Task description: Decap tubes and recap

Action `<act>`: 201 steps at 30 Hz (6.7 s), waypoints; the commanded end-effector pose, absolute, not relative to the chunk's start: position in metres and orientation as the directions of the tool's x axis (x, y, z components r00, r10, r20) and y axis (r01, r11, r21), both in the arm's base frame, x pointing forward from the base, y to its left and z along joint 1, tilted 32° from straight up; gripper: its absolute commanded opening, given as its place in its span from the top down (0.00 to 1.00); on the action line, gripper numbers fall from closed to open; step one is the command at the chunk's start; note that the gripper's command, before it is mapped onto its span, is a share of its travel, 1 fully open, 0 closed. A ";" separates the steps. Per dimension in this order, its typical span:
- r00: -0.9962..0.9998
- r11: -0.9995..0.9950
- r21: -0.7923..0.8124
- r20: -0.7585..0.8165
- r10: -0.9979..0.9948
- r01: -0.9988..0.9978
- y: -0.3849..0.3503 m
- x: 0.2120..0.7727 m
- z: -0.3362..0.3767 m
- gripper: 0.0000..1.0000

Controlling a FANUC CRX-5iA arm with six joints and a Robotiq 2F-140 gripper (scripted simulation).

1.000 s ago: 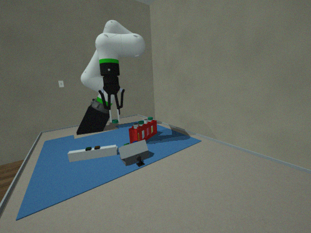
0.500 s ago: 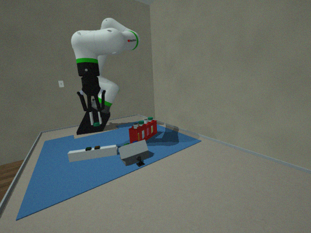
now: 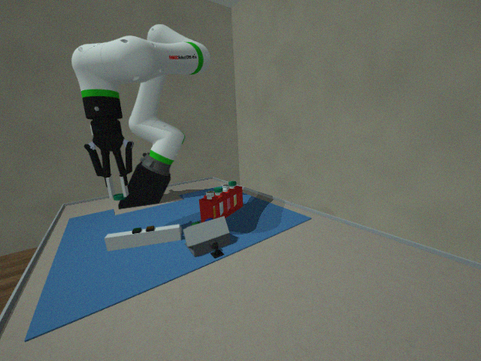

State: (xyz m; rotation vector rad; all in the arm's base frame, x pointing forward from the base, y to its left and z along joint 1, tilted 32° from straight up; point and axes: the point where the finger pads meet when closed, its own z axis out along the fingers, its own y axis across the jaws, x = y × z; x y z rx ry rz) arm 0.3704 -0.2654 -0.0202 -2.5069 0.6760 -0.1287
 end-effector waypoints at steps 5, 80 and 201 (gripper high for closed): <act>0.870 -0.731 -0.523 -0.045 -0.490 -0.439 -0.277 0.368 -0.027 1.00; 0.870 -0.731 -0.523 -0.045 -0.490 -0.439 -0.211 0.399 -0.145 0.71; -0.126 0.220 -0.130 -0.508 -0.852 -0.967 -0.072 0.572 0.056 1.00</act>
